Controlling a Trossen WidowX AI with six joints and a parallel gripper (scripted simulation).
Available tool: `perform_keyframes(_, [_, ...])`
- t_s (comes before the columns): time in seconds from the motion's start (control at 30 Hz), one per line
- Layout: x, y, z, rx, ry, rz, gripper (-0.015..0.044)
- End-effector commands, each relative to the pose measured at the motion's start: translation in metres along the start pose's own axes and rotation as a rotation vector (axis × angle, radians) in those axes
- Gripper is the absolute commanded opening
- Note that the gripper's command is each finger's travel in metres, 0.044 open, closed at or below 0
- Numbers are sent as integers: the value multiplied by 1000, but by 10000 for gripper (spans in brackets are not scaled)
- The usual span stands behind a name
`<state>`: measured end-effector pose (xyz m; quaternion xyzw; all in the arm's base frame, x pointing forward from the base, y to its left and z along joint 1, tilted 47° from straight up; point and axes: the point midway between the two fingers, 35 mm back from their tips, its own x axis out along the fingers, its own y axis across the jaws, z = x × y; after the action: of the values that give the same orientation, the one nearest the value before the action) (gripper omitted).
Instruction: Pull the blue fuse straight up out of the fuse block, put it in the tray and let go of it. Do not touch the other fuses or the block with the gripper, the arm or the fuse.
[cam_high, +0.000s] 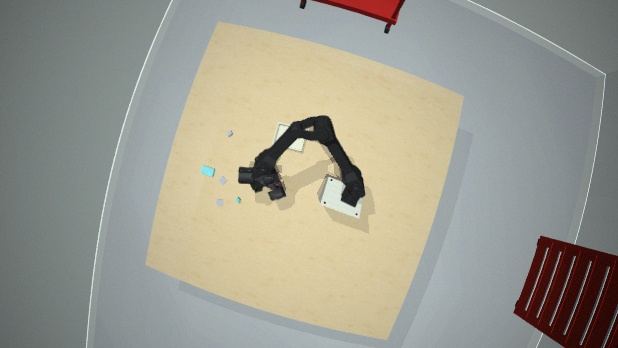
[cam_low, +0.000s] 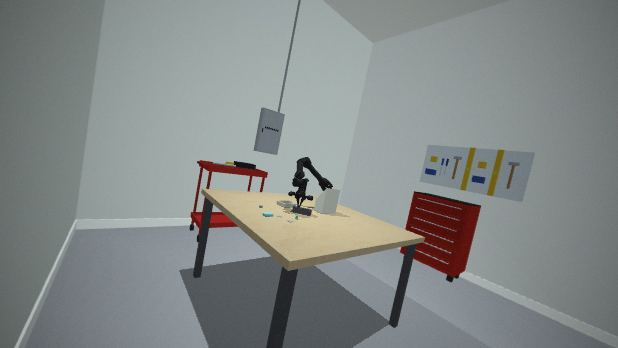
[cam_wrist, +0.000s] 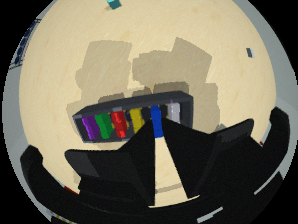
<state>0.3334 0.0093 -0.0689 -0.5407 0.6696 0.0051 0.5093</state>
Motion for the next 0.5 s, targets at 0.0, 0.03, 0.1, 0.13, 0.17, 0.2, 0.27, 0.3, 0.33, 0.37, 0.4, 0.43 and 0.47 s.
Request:
perform_keyframes(0.0, [-3, 0, 1, 3, -3, 2, 0])
perform_keyframes(0.03, [-4, 0, 1, 3, -3, 2, 0])
perform_keyframes(0.1, [-4, 0, 1, 3, -3, 2, 0])
perform_keyframes(0.13, [-5, 0, 1, 3, -3, 2, 0])
perform_keyframes(0.17, [-5, 0, 1, 3, -3, 2, 0])
perform_keyframes(0.2, [-6, 0, 1, 3, -3, 2, 0])
perform_keyframes(0.27, [-7, 0, 1, 3, -3, 2, 0])
perform_keyframes(0.3, [-7, 0, 1, 3, -3, 2, 0])
perform_keyframes(0.33, [-8, 0, 1, 3, -3, 2, 0])
perform_keyframes(0.37, [-8, 0, 1, 3, -3, 2, 0])
perform_keyframes(0.4, [-9, 0, 1, 3, -3, 2, 0])
perform_keyframes(0.43, [-9, 0, 1, 3, -3, 2, 0])
perform_keyframes(0.47, [-10, 0, 1, 3, -3, 2, 0])
